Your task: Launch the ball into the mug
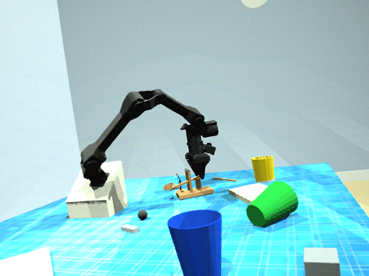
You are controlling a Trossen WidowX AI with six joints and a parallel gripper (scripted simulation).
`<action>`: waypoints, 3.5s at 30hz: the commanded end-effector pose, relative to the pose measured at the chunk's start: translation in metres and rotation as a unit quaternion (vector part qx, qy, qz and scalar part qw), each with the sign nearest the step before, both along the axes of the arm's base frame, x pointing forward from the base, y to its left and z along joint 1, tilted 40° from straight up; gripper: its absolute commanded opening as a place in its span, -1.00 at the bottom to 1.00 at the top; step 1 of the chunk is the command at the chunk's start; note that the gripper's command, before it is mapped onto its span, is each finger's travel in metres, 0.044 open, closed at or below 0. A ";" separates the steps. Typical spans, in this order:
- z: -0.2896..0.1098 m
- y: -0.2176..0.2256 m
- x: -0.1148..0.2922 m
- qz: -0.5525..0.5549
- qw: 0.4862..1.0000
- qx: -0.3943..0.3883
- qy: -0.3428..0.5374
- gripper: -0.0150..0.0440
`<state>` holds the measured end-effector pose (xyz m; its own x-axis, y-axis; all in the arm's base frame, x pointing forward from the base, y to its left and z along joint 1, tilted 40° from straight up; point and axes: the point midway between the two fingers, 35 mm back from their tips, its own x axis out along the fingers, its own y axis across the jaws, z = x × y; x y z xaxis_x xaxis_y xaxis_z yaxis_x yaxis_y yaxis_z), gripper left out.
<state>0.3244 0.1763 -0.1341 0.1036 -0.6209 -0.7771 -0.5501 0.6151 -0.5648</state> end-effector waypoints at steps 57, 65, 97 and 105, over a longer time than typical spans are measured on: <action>0.002 0.003 0.000 0.001 1.000 -0.002 0.002 -0.49; -0.008 -0.005 0.002 0.002 1.000 -0.002 0.002 -0.49; -0.022 -0.018 0.003 -0.003 1.000 -0.004 0.003 0.67; 0.046 0.039 -0.005 -0.002 1.000 -0.002 0.005 1.00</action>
<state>0.3216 0.1811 -0.1263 0.0683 -0.6437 -0.7622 -0.5599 0.6076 -0.5633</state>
